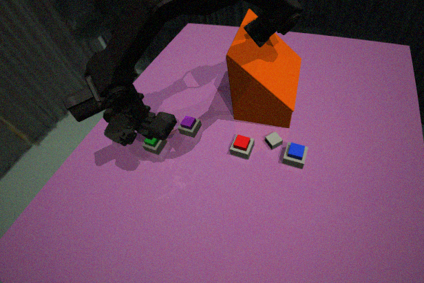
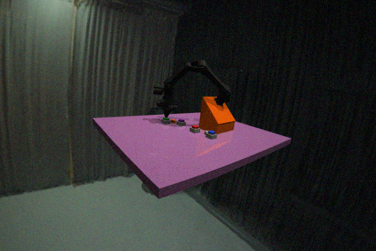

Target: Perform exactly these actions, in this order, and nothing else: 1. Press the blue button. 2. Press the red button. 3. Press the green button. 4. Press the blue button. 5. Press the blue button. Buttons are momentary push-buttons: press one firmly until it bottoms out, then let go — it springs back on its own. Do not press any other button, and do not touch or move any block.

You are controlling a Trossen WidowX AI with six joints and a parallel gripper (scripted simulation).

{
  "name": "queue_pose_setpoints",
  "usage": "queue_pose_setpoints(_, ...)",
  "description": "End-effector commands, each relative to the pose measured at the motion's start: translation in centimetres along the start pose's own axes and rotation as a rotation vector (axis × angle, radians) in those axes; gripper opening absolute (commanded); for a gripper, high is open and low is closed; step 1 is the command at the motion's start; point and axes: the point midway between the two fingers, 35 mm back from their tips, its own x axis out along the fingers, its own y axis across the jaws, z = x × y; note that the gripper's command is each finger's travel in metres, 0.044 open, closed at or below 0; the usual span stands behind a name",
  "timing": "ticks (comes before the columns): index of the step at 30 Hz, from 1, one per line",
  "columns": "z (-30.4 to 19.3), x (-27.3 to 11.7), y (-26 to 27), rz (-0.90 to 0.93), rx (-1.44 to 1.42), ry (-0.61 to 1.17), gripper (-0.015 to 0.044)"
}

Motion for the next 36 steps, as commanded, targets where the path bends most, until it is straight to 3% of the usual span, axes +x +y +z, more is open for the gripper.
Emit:
queue_pose_setpoints(1, -0.2, 0.8, 0.0, 0.008, 0.009, 0.000, 0.0020)
queue_pose_setpoints(25, -0.2, 0.9, 0.0, 0.008, 0.009, 0.000, 0.0020)
queue_pose_setpoints(28, -0.1, -2.0, 0.0, 0.006, 0.008, 0.000, 0.0020)
queue_pose_setpoints(36, -0.1, -3.7, -0.1, 0.006, 0.009, 0.000, 0.0020)
